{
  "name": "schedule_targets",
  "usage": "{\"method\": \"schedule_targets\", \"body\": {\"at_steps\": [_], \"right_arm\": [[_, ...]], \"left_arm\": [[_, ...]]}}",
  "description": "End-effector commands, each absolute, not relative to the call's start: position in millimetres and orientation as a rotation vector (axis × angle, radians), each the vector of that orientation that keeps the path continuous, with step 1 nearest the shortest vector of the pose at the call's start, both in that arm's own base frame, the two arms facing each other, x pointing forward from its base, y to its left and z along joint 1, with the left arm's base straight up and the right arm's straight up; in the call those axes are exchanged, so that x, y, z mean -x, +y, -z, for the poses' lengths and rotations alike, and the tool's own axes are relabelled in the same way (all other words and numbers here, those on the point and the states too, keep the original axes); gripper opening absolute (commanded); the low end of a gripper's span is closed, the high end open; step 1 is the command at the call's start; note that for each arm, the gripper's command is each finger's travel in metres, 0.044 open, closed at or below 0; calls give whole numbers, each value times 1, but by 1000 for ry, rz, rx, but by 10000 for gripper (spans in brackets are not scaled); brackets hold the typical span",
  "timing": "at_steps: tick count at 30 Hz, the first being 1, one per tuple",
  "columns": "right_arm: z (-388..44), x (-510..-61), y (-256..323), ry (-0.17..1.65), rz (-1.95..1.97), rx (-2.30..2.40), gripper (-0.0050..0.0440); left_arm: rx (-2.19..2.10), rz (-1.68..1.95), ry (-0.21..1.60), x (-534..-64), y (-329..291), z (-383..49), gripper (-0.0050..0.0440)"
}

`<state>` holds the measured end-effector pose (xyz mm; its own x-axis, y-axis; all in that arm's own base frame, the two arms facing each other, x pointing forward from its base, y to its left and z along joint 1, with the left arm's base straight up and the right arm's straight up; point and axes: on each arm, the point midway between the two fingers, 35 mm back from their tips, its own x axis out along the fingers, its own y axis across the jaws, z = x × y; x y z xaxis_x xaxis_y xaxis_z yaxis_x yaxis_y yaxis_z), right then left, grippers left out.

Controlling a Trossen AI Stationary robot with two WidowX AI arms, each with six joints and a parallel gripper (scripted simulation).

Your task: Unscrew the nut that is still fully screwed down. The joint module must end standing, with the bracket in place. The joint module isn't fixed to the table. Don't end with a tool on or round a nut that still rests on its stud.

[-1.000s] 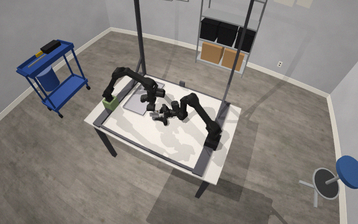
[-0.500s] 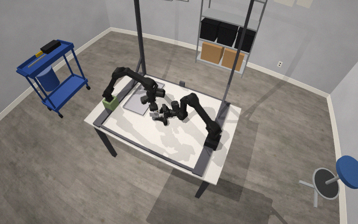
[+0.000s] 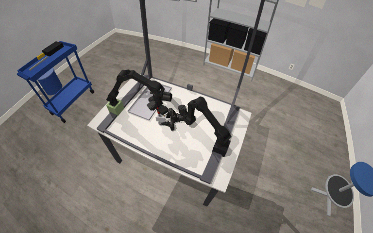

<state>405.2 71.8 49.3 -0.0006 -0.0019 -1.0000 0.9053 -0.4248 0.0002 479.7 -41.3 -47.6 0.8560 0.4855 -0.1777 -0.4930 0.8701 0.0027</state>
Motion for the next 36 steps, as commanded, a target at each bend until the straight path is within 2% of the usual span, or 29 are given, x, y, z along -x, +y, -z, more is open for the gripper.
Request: {"method": "schedule_targets", "body": {"at_steps": [1,4,9,21,26,36], "right_arm": [[-52,-407,75,1069,1388,-1407,130],[-52,-407,75,1134,1301,-1318,130],[-52,-407,75,1134,1301,-1318,130],[-52,-406,75,1347,941,-953,130],[-52,-406,75,1347,942,-953,130],[-52,-406,75,1468,632,-640,130]], "left_arm": [[63,-514,142,-487,-42,33,245],[63,-514,142,-487,-42,33,245],[63,-514,142,-487,-42,33,245],[63,-514,142,-487,-42,33,245],[63,-514,142,-487,-42,33,245],[63,-514,142,-487,-42,33,245]]}}
